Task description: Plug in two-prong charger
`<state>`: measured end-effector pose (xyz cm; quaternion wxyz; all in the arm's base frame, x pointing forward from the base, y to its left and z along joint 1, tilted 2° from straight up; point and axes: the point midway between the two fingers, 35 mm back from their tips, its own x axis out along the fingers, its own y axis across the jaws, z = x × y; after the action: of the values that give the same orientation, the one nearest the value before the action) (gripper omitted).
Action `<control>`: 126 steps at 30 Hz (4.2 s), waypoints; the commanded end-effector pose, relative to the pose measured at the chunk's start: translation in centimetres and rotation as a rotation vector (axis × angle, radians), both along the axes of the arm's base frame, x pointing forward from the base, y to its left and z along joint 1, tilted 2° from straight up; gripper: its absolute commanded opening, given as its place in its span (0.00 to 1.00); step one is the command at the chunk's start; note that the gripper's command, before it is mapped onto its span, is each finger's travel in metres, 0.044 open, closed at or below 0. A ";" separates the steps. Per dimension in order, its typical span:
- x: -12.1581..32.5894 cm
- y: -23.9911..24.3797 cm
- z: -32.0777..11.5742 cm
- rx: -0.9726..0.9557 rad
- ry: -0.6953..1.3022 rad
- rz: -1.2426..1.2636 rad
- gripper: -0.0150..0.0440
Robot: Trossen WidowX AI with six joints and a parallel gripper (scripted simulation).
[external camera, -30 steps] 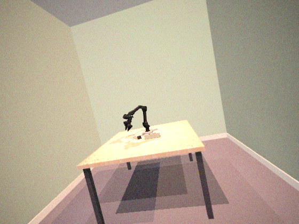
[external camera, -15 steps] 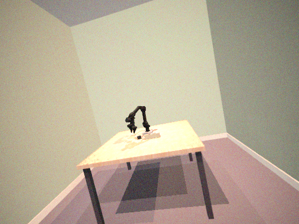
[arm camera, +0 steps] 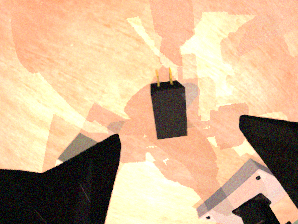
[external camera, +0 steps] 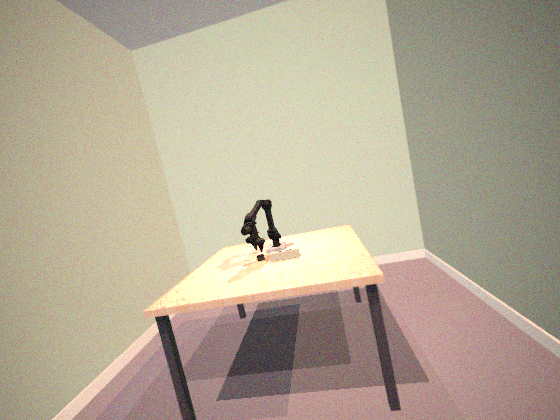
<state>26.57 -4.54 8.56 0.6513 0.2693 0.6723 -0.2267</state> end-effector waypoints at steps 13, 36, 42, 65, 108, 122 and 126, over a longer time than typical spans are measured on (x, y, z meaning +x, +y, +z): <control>0.1 0.5 -1.6 0.010 0.012 -0.009 1.00; 0.3 0.6 -5.3 0.010 0.012 -0.009 1.00; 0.3 0.6 -6.2 0.010 0.012 -0.009 1.00; 0.4 0.5 -5.2 0.006 0.008 -0.003 0.25; -1.7 6.3 -1.8 0.000 0.005 0.265 0.25; -2.9 8.7 -2.4 -0.004 0.001 0.395 0.25; -3.3 9.3 -2.6 -0.005 -0.001 0.432 0.25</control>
<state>23.67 4.39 6.14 0.6837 0.1305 0.7120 -0.0930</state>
